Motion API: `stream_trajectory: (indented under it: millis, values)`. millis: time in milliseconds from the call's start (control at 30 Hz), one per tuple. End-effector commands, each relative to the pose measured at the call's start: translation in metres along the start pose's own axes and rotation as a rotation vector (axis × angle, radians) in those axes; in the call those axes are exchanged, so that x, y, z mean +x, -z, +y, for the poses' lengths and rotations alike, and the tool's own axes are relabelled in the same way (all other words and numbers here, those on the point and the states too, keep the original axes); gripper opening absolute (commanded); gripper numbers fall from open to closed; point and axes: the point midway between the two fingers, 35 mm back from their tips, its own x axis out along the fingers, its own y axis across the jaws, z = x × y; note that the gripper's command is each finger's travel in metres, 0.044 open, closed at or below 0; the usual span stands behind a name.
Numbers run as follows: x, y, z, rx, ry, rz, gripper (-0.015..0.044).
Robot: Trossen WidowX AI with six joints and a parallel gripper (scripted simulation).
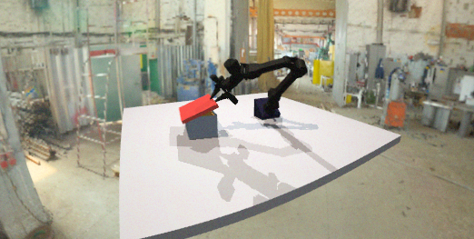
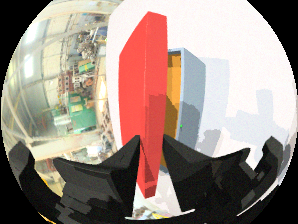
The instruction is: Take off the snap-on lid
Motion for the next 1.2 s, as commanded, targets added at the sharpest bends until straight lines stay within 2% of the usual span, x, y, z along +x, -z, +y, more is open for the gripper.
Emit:
stream_trajectory:
  millis: [0, 1167]
  values:
    - [-0.002, 0.001, 0.009, -0.006, -0.006, 0.002, 0.0000]
    - [-0.029, 0.001, 0.046, -0.007, -0.005, 0.001, 0.0000]
